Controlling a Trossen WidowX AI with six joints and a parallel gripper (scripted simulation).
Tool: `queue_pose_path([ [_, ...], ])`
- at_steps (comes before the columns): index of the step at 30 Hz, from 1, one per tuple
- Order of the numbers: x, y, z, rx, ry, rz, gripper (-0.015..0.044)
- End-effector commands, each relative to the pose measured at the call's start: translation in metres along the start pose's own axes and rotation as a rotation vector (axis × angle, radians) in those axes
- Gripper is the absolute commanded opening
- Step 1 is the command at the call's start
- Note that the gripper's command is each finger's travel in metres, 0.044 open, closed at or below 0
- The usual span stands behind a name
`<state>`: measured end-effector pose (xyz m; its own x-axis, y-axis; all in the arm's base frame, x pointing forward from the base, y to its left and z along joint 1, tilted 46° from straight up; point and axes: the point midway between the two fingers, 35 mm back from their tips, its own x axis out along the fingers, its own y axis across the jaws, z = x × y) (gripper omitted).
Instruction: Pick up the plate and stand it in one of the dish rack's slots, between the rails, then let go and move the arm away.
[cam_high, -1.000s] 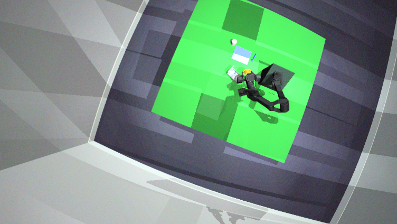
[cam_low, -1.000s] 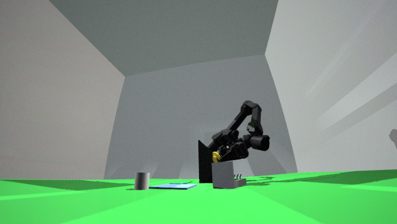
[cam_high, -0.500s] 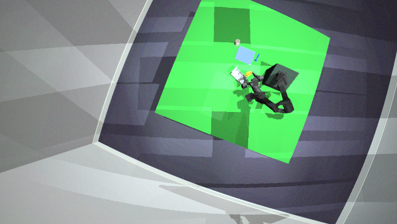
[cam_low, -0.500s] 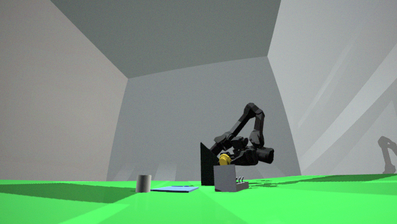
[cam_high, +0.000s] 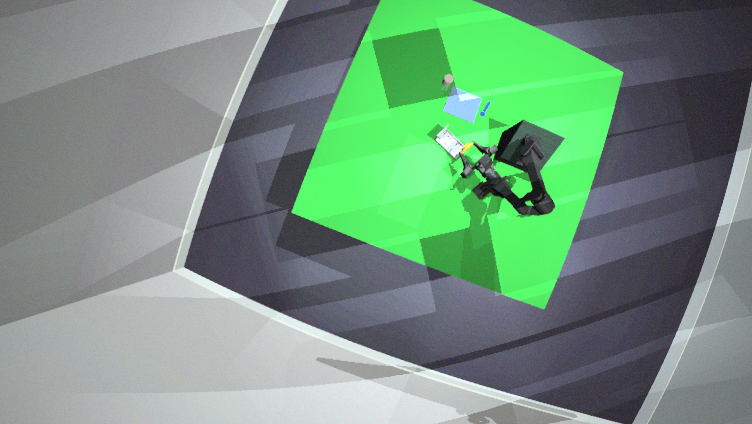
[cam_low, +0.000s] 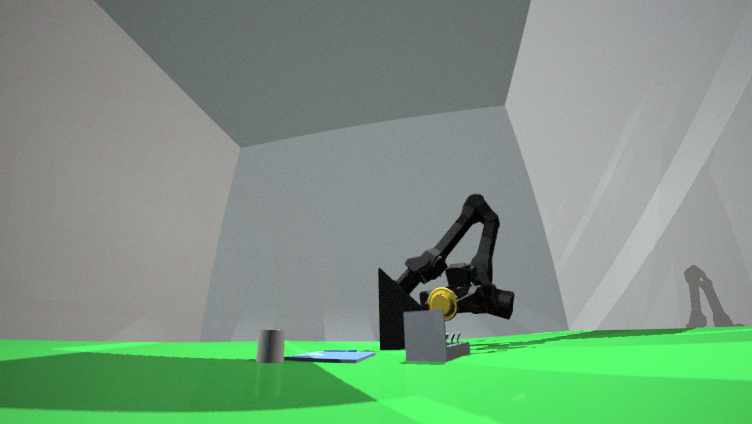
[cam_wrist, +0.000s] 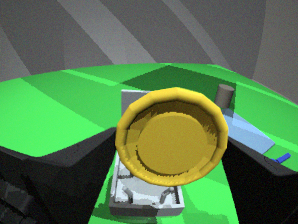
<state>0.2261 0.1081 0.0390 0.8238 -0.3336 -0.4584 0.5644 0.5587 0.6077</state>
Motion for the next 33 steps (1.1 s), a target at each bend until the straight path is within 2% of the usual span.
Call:
queue_pose_path([
  [1, -0.009, 0.003, 0.002, 0.006, -0.047, 0.083, 0.0000],
  [14, -0.012, 0.004, 0.001, 0.010, -0.060, 0.112, 0.0000],
  [33, 0.013, 0.007, -0.025, 0.007, -0.057, 0.109, 0.0000],
])
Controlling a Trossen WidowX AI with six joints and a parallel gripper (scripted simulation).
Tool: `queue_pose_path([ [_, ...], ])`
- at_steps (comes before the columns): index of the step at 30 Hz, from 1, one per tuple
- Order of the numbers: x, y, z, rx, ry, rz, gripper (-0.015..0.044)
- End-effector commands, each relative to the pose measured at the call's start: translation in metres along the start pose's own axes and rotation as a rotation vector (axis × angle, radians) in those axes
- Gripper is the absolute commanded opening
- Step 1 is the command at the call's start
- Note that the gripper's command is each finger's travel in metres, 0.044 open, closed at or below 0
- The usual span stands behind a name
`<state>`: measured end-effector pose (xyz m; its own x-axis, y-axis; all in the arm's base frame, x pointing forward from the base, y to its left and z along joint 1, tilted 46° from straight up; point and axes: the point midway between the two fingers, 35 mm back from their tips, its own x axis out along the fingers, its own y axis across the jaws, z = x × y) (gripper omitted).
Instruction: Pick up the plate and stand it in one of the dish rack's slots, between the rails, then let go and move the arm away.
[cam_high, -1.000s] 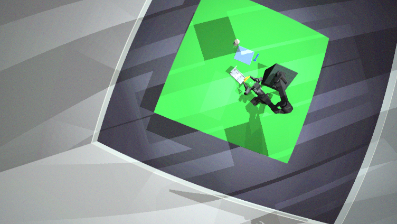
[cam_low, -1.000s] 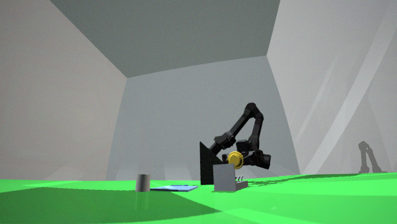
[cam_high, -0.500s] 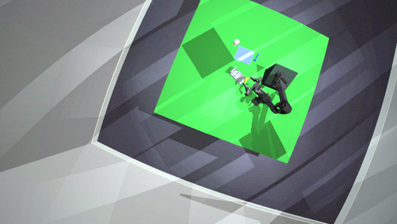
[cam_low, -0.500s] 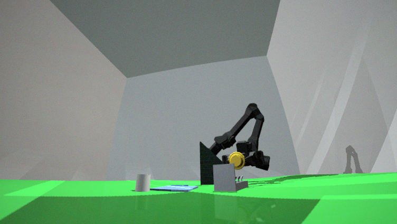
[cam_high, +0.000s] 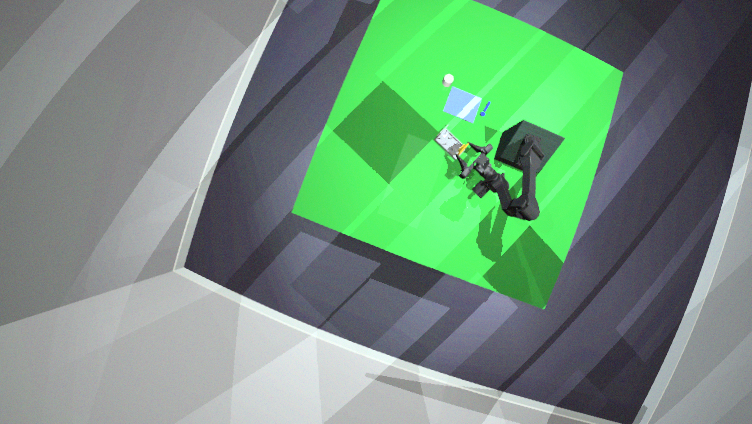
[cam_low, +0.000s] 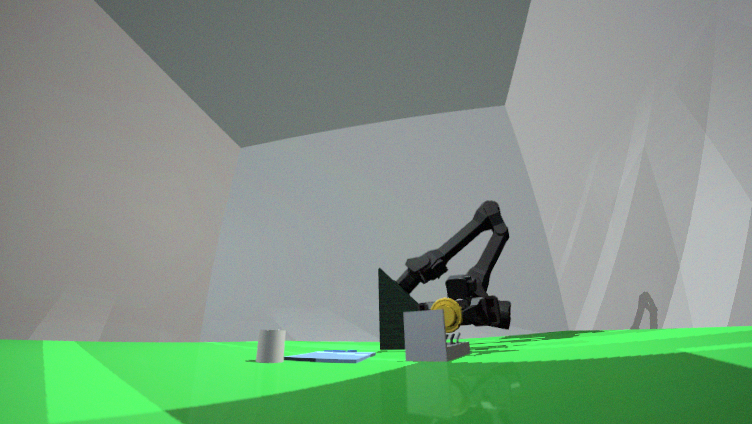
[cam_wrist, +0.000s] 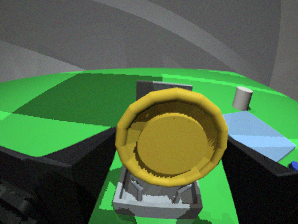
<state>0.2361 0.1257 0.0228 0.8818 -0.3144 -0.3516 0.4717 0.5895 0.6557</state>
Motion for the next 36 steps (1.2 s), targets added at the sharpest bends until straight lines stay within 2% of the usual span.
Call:
queue_pose_path([
  [1, 0.004, 0.001, -0.002, 0.001, 0.001, 0.000, 0.0000],
  [13, 0.020, 0.002, 0.000, 0.008, -0.001, 0.003, 0.0000],
  [20, 0.022, 0.002, -0.022, 0.013, 0.000, 0.006, 0.0000],
  [34, 0.021, -0.001, -0.018, -0.005, 0.009, -0.001, 0.0000],
  [36, 0.021, 0.000, -0.019, 0.003, 0.008, 0.001, 0.0053],
])
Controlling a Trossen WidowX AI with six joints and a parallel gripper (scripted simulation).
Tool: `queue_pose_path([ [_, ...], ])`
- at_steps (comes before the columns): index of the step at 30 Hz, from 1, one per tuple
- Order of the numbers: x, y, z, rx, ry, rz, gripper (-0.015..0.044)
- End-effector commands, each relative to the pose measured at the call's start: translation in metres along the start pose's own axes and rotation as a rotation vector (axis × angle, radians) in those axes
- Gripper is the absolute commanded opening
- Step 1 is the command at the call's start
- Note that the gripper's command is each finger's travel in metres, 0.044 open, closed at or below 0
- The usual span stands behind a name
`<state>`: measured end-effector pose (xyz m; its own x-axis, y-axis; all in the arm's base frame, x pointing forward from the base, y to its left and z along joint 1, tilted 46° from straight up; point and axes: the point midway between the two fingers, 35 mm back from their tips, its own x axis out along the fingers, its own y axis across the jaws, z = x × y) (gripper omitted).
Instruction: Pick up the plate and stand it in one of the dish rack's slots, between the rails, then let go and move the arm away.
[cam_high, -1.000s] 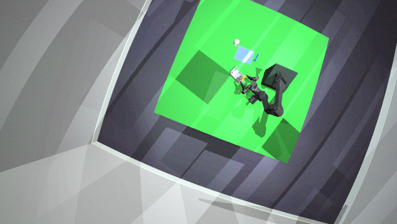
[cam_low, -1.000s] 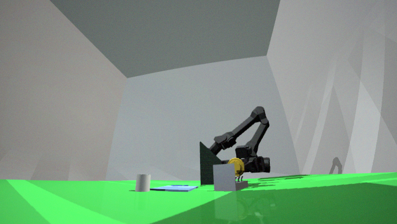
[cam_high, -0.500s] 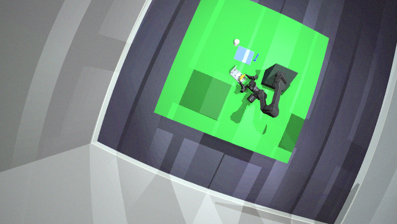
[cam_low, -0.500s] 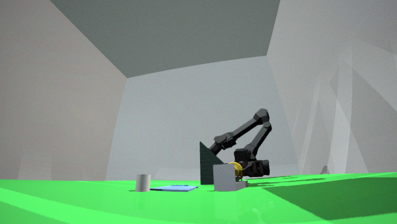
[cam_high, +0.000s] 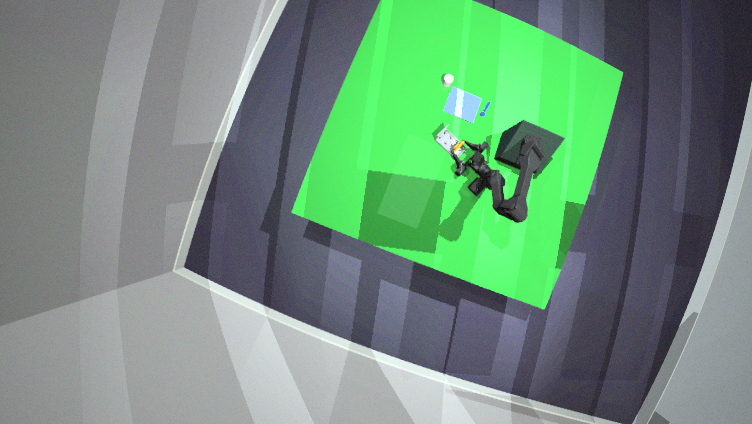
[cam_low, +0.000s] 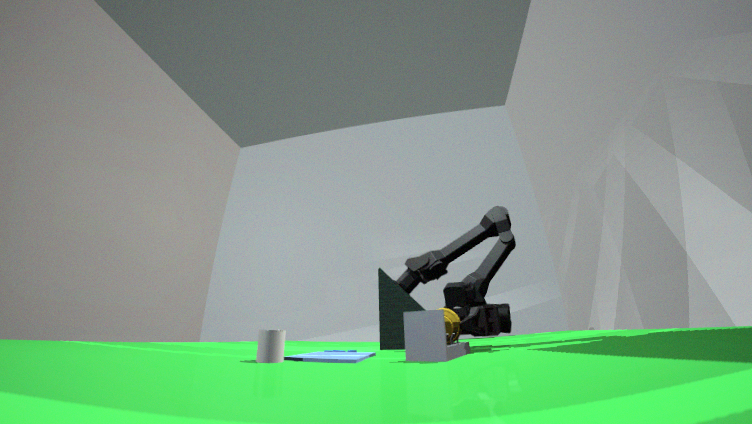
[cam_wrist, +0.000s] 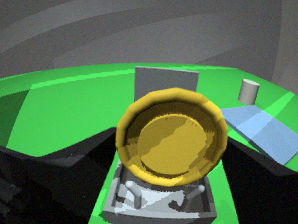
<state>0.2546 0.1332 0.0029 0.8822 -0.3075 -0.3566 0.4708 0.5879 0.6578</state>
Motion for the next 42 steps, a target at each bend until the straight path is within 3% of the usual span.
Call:
queue_pose_path([
  [1, 0.000, 0.000, 0.000, 0.000, 0.000, 0.000, 0.0079],
  [13, 0.000, 0.000, 0.000, 0.000, 0.000, 0.000, 0.0394],
  [23, 0.000, 0.002, 0.005, 0.001, 0.001, -0.002, 0.0400],
  [37, -0.008, 0.015, 0.108, 0.004, -0.009, 0.001, 0.0400],
  [42, -0.009, 0.016, 0.119, 0.002, -0.014, 0.007, 0.0400],
])
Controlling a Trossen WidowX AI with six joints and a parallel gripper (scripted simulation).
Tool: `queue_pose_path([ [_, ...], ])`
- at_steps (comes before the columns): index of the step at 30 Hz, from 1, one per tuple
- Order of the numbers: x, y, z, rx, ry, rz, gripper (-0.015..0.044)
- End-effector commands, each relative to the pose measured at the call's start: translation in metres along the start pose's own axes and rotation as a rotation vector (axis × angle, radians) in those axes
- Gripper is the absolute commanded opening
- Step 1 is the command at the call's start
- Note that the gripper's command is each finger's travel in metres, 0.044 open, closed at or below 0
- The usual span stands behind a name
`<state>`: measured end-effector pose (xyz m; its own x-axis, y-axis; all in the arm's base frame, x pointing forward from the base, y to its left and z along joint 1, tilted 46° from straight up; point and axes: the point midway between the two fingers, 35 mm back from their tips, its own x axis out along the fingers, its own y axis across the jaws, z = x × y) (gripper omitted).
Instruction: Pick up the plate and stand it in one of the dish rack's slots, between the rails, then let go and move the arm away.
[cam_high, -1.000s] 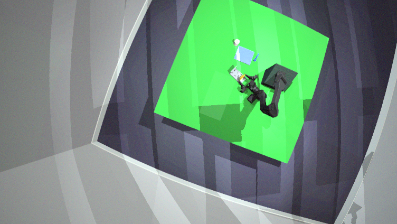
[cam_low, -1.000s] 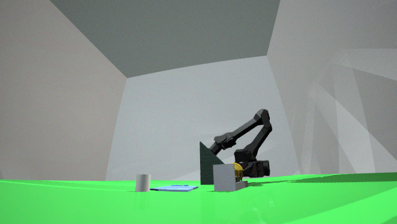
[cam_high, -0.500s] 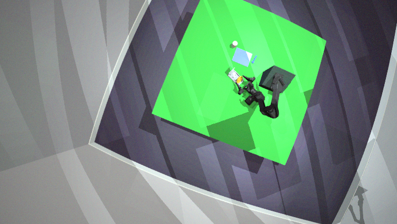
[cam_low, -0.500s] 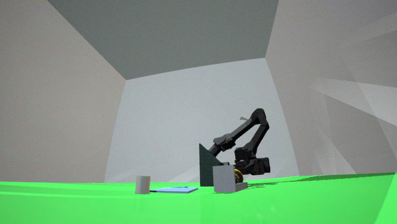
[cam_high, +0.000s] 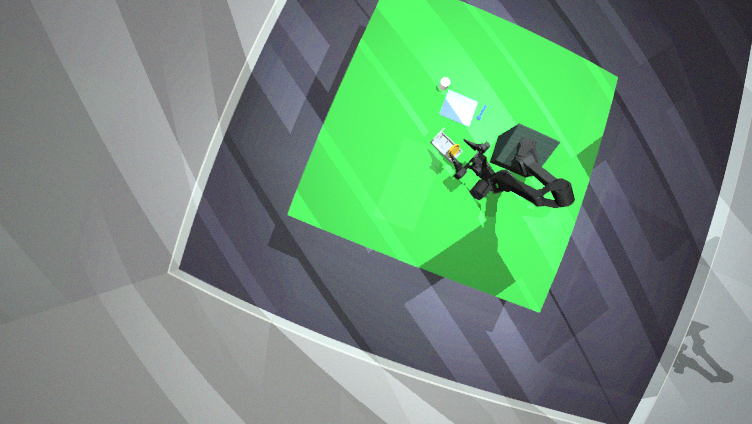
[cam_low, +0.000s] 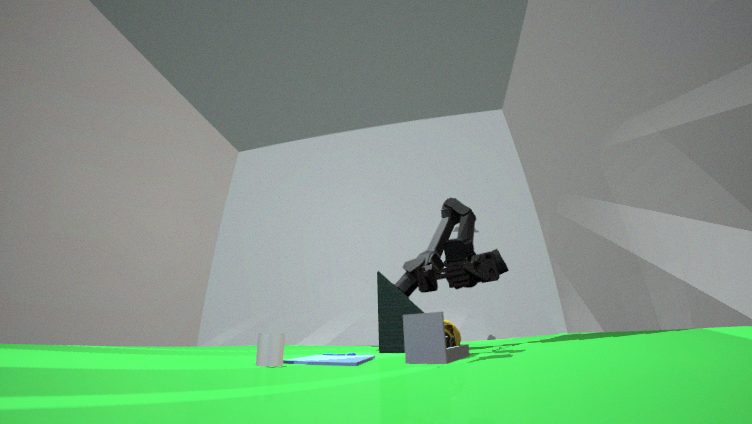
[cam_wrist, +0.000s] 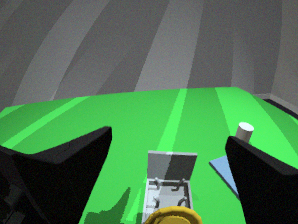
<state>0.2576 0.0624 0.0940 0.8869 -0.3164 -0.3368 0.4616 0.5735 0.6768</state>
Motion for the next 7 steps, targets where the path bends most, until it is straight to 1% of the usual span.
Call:
queue_pose_path([
  [1, 0.000, -0.001, 0.005, -0.021, 0.006, -0.003, 0.0400],
  [4, 0.002, -0.001, 0.005, -0.041, 0.010, -0.014, 0.0400],
  [7, 0.010, -0.005, 0.005, -0.123, 0.032, -0.059, 0.0400],
])
